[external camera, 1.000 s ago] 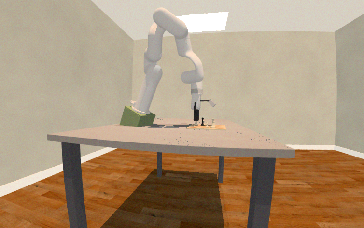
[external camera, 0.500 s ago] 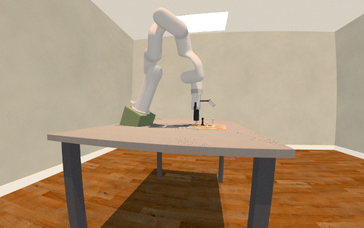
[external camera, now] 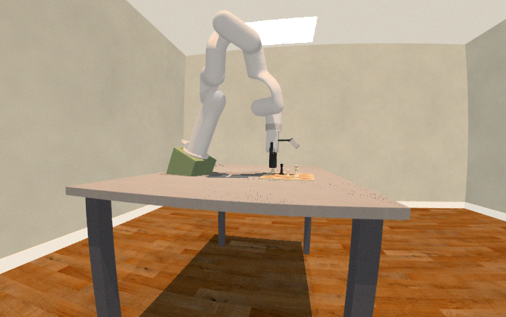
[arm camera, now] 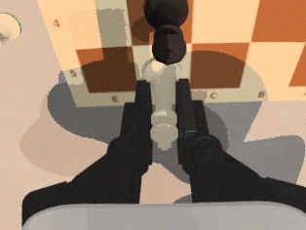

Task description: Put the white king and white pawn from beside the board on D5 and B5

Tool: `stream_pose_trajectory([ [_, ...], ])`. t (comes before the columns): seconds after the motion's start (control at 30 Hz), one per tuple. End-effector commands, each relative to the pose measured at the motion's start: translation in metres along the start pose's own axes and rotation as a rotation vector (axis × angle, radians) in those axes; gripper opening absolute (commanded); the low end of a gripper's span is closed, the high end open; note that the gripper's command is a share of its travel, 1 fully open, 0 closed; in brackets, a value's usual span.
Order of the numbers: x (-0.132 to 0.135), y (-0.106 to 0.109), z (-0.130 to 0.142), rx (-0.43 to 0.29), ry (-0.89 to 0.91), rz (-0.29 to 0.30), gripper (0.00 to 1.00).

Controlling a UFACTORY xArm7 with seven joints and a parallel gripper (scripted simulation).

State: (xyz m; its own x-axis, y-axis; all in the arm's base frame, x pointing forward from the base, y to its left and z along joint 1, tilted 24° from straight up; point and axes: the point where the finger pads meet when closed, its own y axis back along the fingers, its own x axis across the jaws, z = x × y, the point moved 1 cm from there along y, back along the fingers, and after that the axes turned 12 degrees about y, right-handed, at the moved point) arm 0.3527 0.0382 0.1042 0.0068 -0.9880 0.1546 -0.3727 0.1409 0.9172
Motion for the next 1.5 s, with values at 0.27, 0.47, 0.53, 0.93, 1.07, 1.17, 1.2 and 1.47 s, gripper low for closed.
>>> stream_pose_trajectory([
  [0.27, -0.0003, -0.0011, -0.001, 0.002, 0.0, -0.001, 0.0],
  [0.47, -0.0003, -0.0028, -0.001, 0.002, 0.0, -0.001, 0.0],
  [0.53, -0.0003, -0.0031, -0.001, 0.002, 0.0, -0.001, 0.0],
  [0.93, -0.0003, -0.0034, -0.001, 0.002, 0.0, -0.001, 0.0],
  [1.07, -0.0003, -0.0034, -0.001, 0.002, 0.0, -0.001, 0.0],
  [1.17, -0.0003, -0.0034, -0.001, 0.002, 0.0, -0.001, 0.0],
  [1.2, -0.0003, -0.0034, -0.001, 0.002, 0.0, -0.001, 0.0],
  [1.47, -0.0003, -0.0034, -0.001, 0.002, 0.0, -0.001, 0.0],
])
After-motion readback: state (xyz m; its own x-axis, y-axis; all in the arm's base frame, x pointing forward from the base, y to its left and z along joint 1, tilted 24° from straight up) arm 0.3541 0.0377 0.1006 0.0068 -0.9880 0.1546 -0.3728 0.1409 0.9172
